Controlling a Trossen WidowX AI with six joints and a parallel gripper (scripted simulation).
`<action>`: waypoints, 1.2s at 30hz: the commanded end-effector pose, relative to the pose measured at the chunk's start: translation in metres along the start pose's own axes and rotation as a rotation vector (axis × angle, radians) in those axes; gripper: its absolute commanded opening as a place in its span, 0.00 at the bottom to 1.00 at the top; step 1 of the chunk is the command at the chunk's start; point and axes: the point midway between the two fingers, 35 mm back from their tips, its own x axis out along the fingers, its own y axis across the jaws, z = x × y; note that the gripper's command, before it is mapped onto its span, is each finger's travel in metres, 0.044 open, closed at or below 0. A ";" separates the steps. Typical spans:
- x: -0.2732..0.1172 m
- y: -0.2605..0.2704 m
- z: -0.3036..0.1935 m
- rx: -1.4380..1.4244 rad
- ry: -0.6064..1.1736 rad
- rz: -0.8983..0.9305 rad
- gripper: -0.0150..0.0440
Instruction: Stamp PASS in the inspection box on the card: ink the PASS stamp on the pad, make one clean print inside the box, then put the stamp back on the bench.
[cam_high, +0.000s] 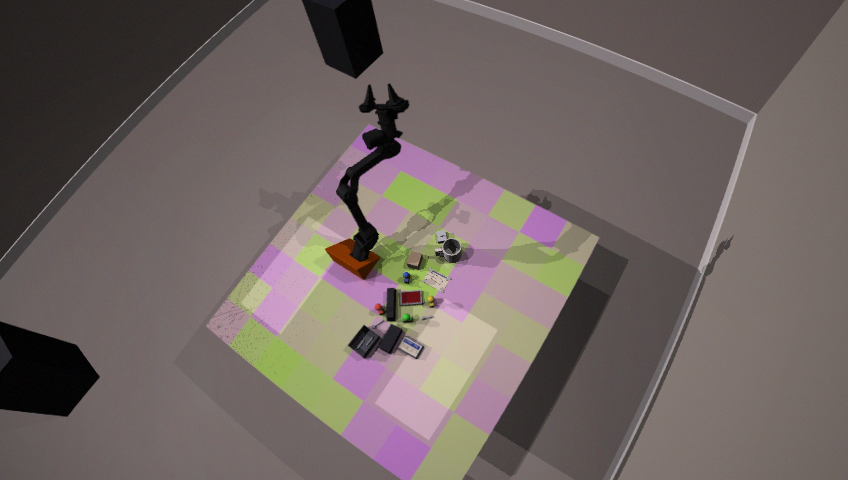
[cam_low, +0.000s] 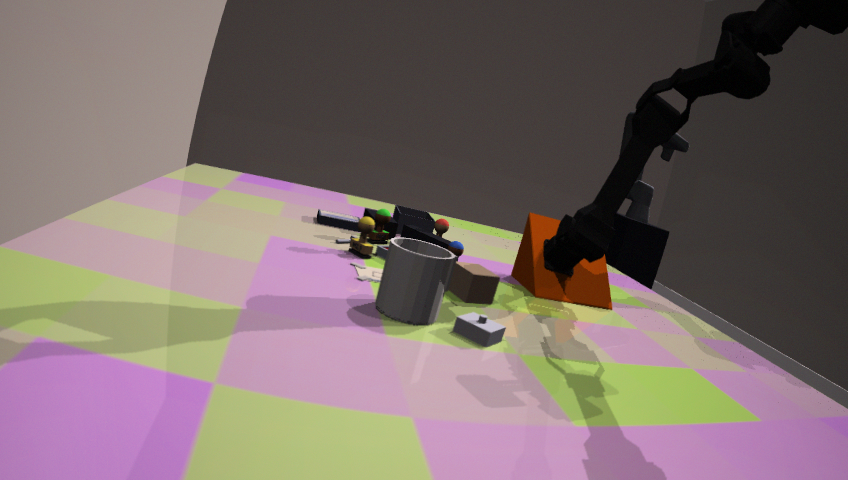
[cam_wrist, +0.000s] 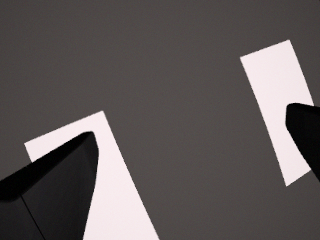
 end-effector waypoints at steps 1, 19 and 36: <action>-0.001 0.001 0.001 -0.002 -0.003 0.004 0.89; -0.096 0.110 0.157 0.027 -0.508 0.360 0.64; -0.243 0.236 0.202 -0.012 -0.845 0.803 0.64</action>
